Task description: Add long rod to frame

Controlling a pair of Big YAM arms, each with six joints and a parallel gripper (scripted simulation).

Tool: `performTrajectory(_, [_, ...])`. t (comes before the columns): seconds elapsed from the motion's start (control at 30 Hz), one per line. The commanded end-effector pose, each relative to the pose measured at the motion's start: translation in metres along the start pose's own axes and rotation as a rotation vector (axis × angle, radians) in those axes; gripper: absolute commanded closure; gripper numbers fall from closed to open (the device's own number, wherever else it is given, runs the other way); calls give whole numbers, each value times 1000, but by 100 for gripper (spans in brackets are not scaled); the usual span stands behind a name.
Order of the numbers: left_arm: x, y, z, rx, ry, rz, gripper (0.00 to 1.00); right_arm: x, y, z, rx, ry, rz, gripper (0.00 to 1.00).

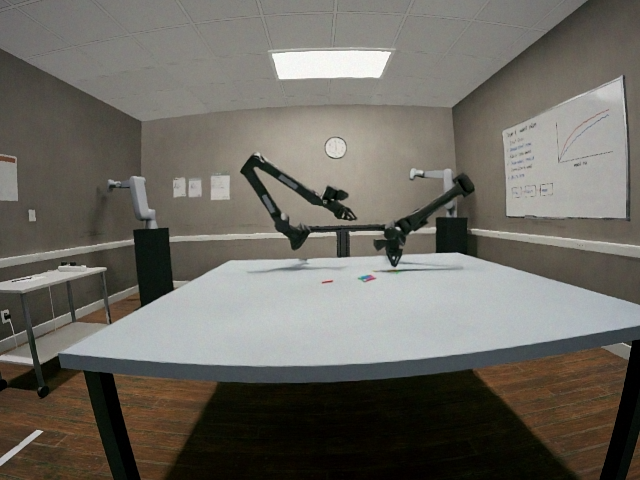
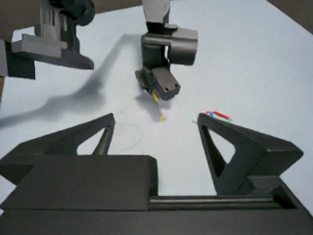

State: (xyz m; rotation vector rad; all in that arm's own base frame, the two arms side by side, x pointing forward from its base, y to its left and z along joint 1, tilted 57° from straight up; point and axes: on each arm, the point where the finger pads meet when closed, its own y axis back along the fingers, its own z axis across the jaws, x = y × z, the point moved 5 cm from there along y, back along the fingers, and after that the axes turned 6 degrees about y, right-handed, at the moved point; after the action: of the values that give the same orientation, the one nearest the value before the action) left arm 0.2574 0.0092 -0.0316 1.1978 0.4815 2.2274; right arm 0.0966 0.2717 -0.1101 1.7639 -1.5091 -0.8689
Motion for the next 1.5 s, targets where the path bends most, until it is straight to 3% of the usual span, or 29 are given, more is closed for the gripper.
performTrajectory(0.0, [-4,5,4,-21,22,-15,69,-9,5,6,-6,4,-16,0])
performTrajectory(0.7, [0,-23,1,7,14,4,69,-7,2,3,-4,-7,-8,0])
performTrajectory(1.23, [-2,-23,5,-8,20,-6,69,-7,2,3,-4,-7,-8,0])
performTrajectory(1.27, [-2,-23,5,-8,20,-6,77,-7,2,3,-4,-7,-8,0])
performTrajectory(1.47, [-2,-23,5,-8,23,-6,82,-7,2,3,-4,-7,-8,0])
